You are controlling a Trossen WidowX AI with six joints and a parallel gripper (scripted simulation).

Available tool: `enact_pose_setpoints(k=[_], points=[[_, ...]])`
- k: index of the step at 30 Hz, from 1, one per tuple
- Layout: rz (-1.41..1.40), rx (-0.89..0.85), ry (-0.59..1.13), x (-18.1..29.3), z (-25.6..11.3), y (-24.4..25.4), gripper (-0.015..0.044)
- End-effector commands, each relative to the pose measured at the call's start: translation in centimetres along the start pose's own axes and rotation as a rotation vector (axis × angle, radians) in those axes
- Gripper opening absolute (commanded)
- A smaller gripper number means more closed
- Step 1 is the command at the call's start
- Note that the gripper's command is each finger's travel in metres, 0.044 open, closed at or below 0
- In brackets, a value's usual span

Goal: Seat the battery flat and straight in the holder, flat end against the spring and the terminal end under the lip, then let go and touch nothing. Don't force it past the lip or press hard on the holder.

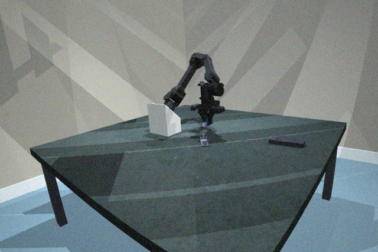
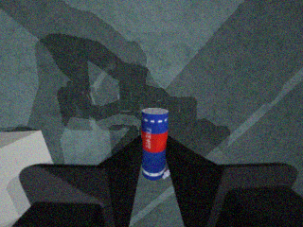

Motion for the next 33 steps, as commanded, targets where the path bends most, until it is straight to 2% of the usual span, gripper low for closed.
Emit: enact_pose_setpoints(k=[1, 33], points=[[0.281, 0.002, 0.008, 1.0, -0.3, -1.0, 0.0077], [2.102, 0.007, 0.014, 8.3, -1.8, -6.0, 0.0077]])
Point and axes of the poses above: the point midway between the two fingers, 35 mm back from their tips, its own z axis out along the fingers, its own y axis across the jaws, x = y × z, the point moved 4 cm from there along -z, back along the fingers, and after that the axes turned 5 degrees about z, right-handed, at the moved point
